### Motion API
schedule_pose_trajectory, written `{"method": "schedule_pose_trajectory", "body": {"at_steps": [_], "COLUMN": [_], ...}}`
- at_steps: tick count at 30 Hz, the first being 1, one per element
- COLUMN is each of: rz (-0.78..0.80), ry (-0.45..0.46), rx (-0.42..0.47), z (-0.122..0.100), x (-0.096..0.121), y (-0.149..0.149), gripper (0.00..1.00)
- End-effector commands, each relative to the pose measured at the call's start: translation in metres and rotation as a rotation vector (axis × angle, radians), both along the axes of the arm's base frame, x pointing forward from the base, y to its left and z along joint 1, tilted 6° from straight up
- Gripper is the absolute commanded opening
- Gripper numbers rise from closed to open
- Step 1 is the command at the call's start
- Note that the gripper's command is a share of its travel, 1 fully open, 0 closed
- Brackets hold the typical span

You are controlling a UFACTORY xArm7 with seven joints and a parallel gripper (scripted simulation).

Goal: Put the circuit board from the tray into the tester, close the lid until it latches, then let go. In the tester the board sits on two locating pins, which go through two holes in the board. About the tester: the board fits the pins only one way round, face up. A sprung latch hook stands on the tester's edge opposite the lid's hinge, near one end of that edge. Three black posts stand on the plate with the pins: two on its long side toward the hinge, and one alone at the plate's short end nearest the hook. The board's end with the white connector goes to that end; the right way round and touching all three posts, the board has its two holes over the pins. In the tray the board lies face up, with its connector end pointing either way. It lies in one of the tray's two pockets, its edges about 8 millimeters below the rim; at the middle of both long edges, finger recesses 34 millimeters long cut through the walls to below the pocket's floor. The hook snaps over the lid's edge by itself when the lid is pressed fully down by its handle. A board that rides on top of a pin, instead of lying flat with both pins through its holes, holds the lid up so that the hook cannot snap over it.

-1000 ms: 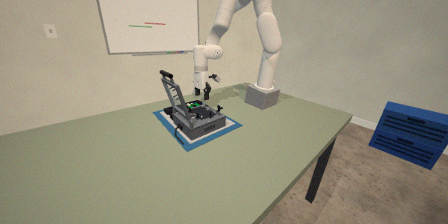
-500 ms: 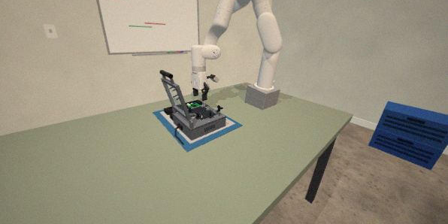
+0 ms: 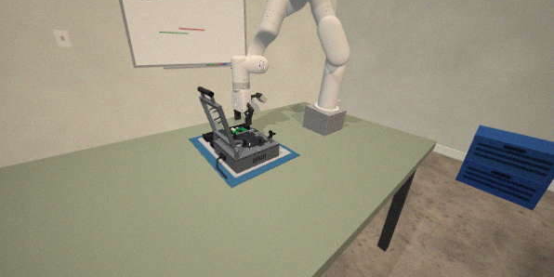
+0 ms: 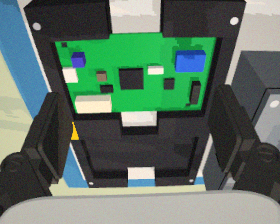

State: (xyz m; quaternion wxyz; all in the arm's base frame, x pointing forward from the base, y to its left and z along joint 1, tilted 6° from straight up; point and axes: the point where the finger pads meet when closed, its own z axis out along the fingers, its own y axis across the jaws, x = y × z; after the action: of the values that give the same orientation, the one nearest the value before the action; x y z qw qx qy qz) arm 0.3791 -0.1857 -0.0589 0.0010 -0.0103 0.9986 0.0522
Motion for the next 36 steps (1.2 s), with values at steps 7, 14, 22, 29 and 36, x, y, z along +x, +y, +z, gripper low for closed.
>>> {"method": "schedule_pose_trajectory", "body": {"at_steps": [7,14,22,29,36], "rz": [0.000,0.000,-0.016,-0.130,-0.370], "ry": [-0.002,-0.002,-0.001,0.011,0.036], "rx": [-0.002,-0.002,-0.002,-0.002,-0.001], "z": [0.0010,0.0010,0.0010,0.0010,0.0010], "x": [0.0106,0.0119,0.0119,0.0119,0.0119], "y": [-0.0011,-0.0011,-0.0011,-0.0011,-0.0011], "gripper": [1.00,1.00,1.00,1.00,1.00]}}
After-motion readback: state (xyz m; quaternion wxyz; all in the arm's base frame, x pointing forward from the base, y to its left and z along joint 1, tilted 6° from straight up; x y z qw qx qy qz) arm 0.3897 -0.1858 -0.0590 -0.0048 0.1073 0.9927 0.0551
